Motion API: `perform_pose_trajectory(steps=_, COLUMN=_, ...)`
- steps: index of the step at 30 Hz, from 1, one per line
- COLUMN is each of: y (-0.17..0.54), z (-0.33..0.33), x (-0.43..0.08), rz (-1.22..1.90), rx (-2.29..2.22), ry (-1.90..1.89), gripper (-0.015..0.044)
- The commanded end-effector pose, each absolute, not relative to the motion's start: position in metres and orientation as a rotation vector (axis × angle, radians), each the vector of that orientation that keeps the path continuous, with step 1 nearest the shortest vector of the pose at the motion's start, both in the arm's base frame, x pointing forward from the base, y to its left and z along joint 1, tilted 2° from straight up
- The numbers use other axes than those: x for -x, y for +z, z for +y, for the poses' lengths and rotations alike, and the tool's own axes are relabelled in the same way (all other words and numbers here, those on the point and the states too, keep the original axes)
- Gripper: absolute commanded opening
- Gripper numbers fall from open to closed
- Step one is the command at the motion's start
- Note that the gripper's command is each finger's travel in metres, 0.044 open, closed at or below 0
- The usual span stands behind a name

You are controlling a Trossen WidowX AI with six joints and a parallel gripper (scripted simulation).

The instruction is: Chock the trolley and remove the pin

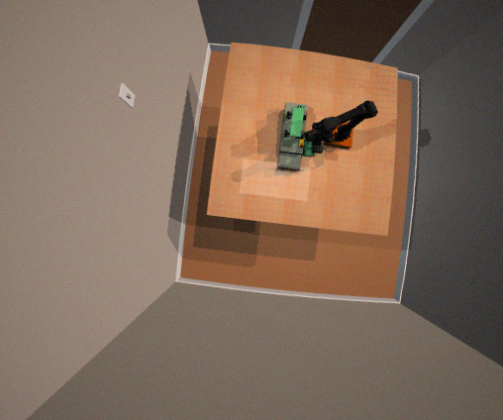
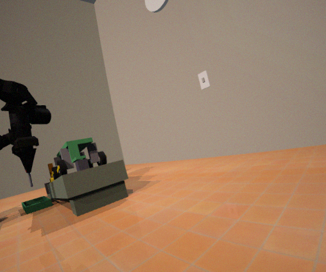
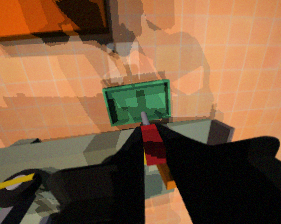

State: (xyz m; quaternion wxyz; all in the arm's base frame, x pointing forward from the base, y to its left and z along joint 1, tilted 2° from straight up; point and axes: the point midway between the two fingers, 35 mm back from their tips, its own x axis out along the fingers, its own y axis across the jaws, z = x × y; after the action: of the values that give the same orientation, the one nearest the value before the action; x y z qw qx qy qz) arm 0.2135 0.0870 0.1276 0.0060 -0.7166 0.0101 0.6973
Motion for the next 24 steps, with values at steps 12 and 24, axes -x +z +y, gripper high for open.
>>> perform_pose_trajectory(steps=12, y=0.087, z=0.102, x=-0.214, rz=-0.144, rx=2.176, ry=2.092, gripper=0.0)
perform_pose_trajectory(steps=24, y=0.066, z=0.113, x=-0.215, rz=-0.146, rx=2.175, ry=2.091, gripper=0.0053)
